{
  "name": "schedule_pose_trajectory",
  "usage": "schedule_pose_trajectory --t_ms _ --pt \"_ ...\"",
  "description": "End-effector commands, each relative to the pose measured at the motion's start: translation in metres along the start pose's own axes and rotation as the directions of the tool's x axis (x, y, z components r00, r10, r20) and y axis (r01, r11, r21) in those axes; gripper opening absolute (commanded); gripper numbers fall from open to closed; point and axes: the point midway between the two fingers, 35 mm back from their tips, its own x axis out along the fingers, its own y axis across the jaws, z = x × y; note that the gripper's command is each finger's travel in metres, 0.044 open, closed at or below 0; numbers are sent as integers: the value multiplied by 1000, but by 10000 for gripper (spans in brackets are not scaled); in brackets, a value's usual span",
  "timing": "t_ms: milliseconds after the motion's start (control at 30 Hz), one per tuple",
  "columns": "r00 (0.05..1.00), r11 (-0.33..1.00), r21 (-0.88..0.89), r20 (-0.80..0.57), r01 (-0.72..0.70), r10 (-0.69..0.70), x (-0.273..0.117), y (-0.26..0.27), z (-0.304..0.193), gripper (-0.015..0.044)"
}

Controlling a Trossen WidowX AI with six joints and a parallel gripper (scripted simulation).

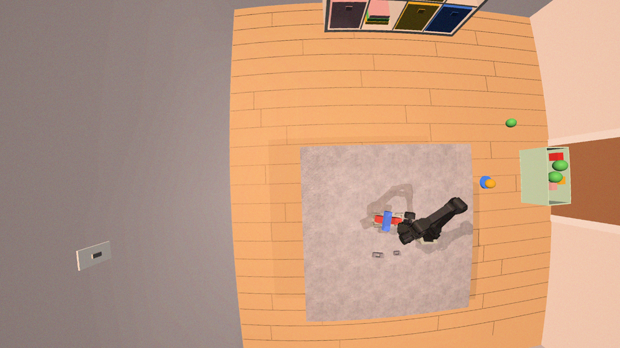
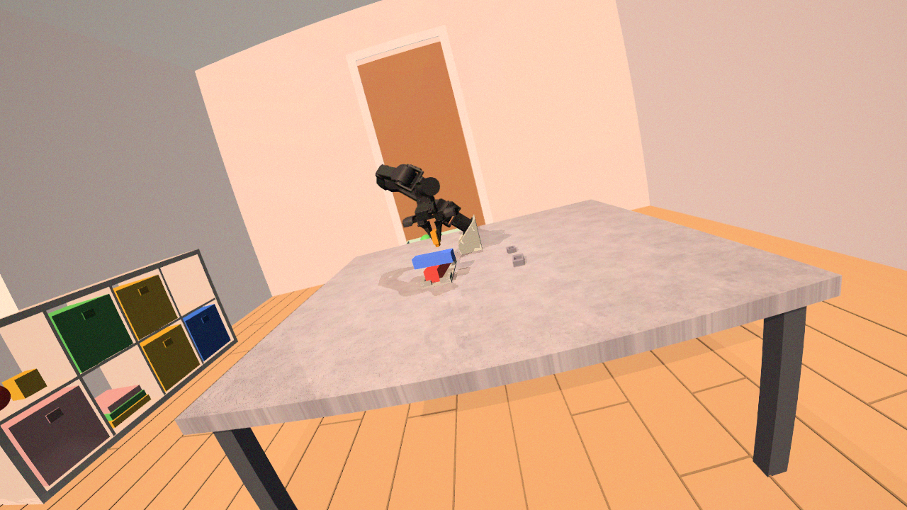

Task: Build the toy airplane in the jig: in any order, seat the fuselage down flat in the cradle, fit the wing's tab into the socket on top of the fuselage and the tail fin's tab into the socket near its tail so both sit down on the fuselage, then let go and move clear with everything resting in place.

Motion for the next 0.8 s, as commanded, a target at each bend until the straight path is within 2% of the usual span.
schedule_pose_trajectory --t_ms 0,767 --pt "1000 1000 -8 -1 7 -7 1 -1 -2 65" --pt "1000 1000 -8 -1 6 -6 7 -2 -1 65"
